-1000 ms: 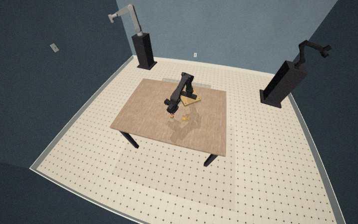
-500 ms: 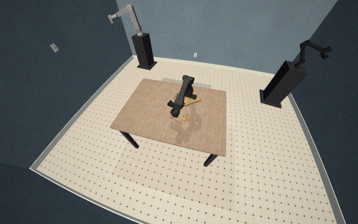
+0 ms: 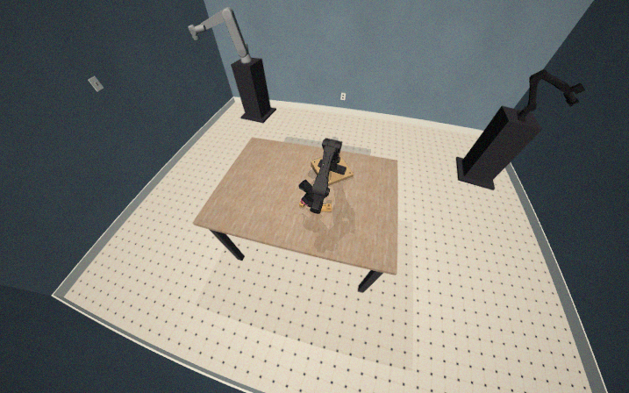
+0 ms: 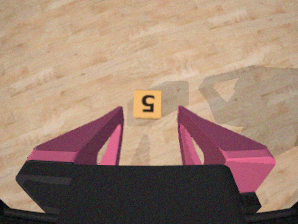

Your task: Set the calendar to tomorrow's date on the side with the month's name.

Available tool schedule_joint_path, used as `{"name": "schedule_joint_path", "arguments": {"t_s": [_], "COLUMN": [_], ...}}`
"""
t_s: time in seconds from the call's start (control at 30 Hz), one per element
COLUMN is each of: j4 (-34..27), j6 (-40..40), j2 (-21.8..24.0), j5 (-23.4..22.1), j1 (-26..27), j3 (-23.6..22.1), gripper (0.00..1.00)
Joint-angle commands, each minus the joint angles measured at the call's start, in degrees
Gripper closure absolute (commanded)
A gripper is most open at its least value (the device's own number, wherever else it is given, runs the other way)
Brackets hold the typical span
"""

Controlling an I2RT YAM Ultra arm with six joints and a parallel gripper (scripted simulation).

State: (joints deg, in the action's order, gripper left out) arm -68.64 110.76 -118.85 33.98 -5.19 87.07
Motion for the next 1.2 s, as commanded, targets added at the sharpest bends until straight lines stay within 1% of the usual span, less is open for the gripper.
{"name": "schedule_joint_path", "arguments": {"t_s": [0.0,0.07,0.1,0.63,0.77,0.97,1.0,1.07,1.17], "j4": [-2.67,-2.67,-2.67,-2.20,-1.04,-0.07,0.17,0.56,1.07], "j6": [3.06,3.06,3.06,2.91,2.95,3.01,3.03,3.07,3.12], "j2": [0.69,0.69,1.53,1.49,1.28,-1.09,-1.17,-1.39,-1.65], "j5": [4.89,4.89,4.89,4.89,4.88,4.88,4.87,4.87,4.87], "j1": [0.56,0.56,0.76,0.30,0.21,0.01,-0.04,-0.15,-0.27], "j3": [1.76,1.76,1.77,0.75,-0.27,-1.18,-0.68,-1.66,-1.94], "gripper": [0.55,0.55,0.55,0.55,0.55,0.55,0.55,0.55,0.55]}}
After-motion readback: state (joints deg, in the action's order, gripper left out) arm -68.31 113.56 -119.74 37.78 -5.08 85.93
